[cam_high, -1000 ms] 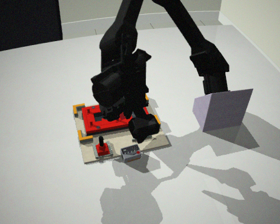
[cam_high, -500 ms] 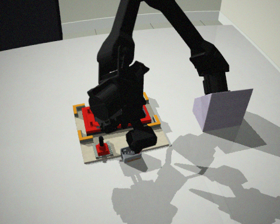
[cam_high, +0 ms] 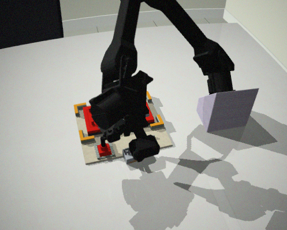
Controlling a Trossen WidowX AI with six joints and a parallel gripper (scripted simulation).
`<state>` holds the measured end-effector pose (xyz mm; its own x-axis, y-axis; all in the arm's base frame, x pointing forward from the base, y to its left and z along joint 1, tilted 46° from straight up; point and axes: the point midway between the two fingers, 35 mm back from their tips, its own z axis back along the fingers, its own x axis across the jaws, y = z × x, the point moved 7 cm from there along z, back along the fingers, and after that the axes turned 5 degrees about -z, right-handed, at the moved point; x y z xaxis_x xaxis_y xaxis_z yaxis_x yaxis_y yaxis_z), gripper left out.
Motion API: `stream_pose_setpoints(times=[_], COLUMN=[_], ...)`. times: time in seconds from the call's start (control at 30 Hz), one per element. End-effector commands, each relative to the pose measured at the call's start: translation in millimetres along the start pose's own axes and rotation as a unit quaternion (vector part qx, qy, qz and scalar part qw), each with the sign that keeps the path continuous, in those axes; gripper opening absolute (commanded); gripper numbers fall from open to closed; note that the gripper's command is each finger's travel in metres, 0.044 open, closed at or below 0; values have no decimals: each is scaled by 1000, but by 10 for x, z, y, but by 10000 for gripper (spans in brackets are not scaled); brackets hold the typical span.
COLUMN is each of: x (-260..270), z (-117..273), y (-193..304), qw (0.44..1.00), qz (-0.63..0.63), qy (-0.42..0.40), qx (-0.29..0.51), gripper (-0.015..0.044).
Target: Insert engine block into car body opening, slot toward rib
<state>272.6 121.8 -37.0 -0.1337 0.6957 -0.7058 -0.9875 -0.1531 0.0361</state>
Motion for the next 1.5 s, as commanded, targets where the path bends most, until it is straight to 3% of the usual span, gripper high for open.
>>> stream_pose_setpoints(times=[0.0,0.53,0.9,1.13,1.27,1.47], x=[-6,-12,-12,-12,6,62], z=[-84,-319,-319,-319,-282,-145], y=[3,3,3,3,-5,-32], qw=[1000,1000,1000,1000,1000,1000], qz=[2,1,1,1,1,0], qy=[2,3,3,3,1,-4], qx=[1,1,1,1,-7,-29], gripper=[440,440,151,105,0,0])
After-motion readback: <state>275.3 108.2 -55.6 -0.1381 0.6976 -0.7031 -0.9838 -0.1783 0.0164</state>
